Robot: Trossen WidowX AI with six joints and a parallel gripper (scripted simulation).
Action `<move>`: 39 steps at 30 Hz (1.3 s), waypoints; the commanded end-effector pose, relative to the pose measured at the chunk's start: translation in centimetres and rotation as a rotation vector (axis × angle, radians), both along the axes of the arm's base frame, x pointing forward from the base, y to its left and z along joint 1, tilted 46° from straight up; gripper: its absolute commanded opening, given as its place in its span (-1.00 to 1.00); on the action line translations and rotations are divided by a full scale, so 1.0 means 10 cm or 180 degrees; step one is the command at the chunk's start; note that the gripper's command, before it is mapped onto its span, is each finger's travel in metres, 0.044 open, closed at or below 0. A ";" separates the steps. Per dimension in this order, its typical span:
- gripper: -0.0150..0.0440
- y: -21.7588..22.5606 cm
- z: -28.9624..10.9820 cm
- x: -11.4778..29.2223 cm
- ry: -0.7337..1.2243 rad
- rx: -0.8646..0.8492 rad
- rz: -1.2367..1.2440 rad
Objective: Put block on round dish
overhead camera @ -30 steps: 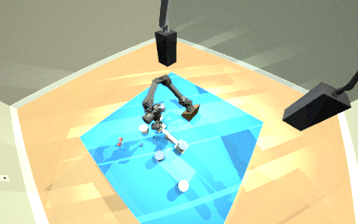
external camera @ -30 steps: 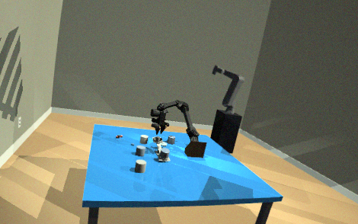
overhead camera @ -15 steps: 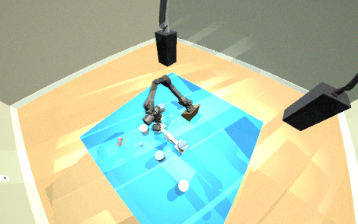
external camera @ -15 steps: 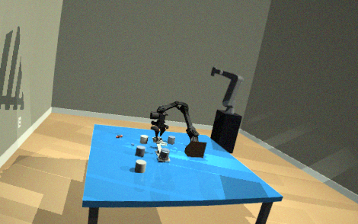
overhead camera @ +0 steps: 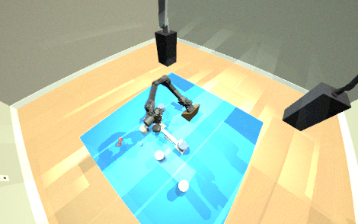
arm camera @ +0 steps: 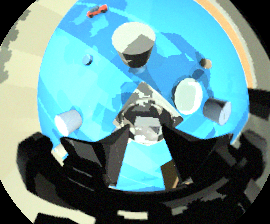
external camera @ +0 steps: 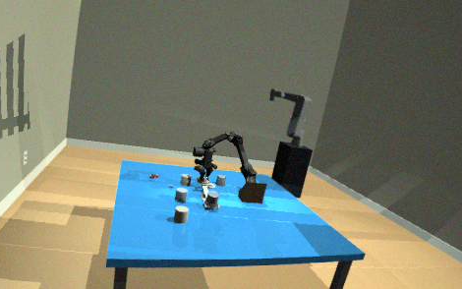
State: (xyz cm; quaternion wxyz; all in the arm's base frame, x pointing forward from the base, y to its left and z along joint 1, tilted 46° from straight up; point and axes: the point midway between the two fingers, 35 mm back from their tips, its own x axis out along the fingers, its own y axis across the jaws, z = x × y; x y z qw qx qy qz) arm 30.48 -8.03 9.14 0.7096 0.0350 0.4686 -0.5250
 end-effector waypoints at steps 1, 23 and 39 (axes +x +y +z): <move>0.03 -0.02 -0.01 0.00 0.0009 -0.0014 0.0013; -0.49 0.46 0.43 0.03 0.0013 0.0011 0.0016; -0.49 0.39 0.66 -0.07 0.0023 0.0058 0.0012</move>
